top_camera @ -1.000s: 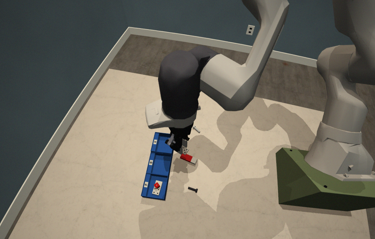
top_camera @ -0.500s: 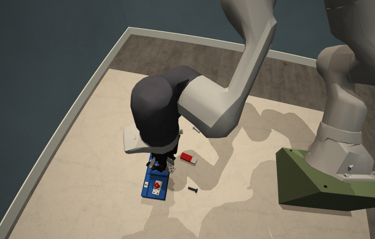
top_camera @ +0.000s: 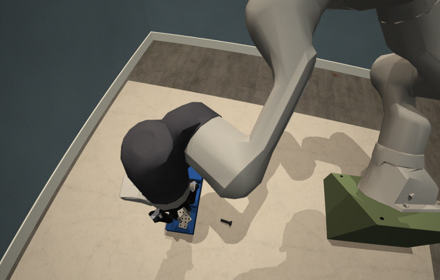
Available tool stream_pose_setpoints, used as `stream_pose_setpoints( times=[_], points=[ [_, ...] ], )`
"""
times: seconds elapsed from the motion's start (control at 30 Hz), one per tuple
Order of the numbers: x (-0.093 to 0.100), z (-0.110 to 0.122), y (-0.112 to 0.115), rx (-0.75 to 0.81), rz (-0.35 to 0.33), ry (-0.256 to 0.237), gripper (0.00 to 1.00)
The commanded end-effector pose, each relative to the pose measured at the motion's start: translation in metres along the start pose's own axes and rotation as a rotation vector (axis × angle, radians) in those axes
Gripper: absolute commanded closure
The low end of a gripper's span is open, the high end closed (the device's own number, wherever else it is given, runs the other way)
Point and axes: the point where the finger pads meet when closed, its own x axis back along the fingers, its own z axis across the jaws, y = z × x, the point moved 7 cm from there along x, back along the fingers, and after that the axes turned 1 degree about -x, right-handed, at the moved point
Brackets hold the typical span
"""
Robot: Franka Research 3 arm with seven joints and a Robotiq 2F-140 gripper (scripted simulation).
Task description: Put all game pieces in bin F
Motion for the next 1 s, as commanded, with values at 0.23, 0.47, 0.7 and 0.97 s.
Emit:
stream_pose_setpoints(
  times=[0.23, 0.47, 0.7, 0.97],
  points=[
    [-0.0001, -0.0024, -0.0006, -0.269, 0.001, 0.013, 0.87],
    [-0.0001, -0.0036, 0.0002, -0.387, 0.002, 0.022, 0.87],
    [-0.0002, -0.0045, 0.0001, -0.498, 0.003, 0.029, 0.87],
    [-0.0002, -0.0059, 0.0001, -0.634, 0.005, 0.035, 0.87]
  ],
)
